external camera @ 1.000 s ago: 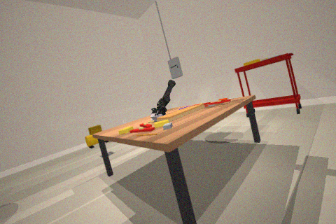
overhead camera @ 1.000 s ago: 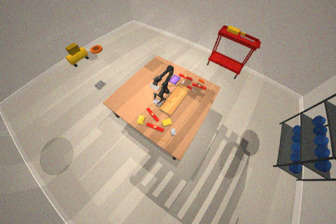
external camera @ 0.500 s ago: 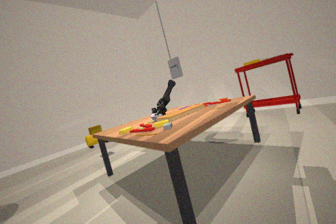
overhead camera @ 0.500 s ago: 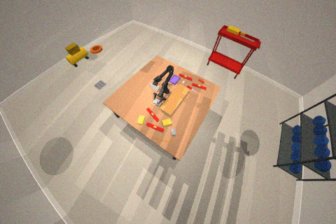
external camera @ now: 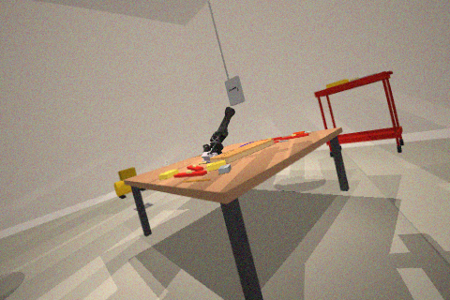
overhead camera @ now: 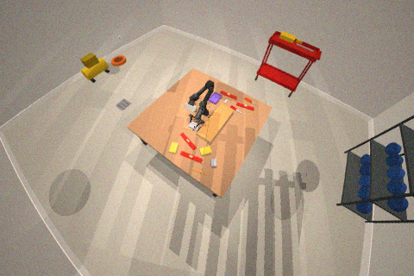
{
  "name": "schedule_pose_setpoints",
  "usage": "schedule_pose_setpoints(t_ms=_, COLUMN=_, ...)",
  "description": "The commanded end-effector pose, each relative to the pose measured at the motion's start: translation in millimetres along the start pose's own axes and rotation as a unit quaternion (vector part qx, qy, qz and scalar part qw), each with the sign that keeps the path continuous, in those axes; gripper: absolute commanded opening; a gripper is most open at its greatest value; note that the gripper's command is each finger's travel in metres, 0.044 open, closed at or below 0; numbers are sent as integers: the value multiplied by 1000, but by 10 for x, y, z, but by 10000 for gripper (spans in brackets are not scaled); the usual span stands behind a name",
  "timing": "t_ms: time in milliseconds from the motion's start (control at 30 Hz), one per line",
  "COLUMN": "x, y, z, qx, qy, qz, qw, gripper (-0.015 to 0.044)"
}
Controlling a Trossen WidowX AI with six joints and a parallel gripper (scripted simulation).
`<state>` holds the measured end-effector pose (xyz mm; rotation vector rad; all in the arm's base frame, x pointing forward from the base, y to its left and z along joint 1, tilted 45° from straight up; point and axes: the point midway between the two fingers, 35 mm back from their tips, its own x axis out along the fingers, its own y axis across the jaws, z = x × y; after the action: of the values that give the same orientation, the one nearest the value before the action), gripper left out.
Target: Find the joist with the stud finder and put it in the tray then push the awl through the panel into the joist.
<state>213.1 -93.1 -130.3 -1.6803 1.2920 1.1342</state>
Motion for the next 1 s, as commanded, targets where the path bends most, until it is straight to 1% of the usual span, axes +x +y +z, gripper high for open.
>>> schedule_pose_setpoints(t_ms=0, x=-3, y=-2, z=33, qx=-3, qy=-7, qz=-1, qw=1000, gripper=378)
schedule_pose_setpoints(t_ms=967, x=-26, y=-10, z=52, qx=-3, qy=-7, qz=-1, qw=1000, gripper=378)
